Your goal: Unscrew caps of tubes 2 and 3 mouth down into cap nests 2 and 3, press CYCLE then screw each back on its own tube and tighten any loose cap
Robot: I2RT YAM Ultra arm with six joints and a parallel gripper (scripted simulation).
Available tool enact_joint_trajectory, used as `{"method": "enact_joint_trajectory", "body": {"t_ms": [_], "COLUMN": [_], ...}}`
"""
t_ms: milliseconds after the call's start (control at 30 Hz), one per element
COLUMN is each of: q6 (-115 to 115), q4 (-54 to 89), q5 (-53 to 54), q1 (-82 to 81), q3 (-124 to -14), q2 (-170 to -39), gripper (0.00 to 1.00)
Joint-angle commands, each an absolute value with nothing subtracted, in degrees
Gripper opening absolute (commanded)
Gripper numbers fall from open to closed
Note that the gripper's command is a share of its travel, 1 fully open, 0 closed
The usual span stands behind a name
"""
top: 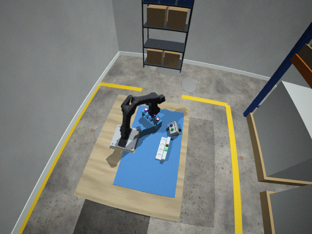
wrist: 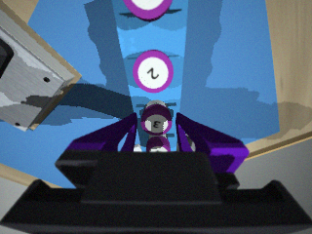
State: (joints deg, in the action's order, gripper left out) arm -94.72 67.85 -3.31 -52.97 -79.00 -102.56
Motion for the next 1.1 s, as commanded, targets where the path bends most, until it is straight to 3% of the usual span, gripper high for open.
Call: {"method": "enact_joint_trajectory", "body": {"t_ms": [0, 100, 133, 600, 1067], "q6": [-99.99, -99.99, -99.99, -99.99, -65.63], "q4": [67.92, 67.94, 67.94, 67.93, 67.85], "q5": [-3.26, -3.26, -3.26, -3.26, -3.26], "q1": [-53.01, -53.01, -53.01, -53.01, -53.00], "q3": [-79.31, -79.32, -79.32, -79.33, -79.25], "q2": [-101.87, -101.86, -101.86, -101.87, -101.87], "gripper": [0.49, 0.49, 0.00, 0.00, 0.00]}}
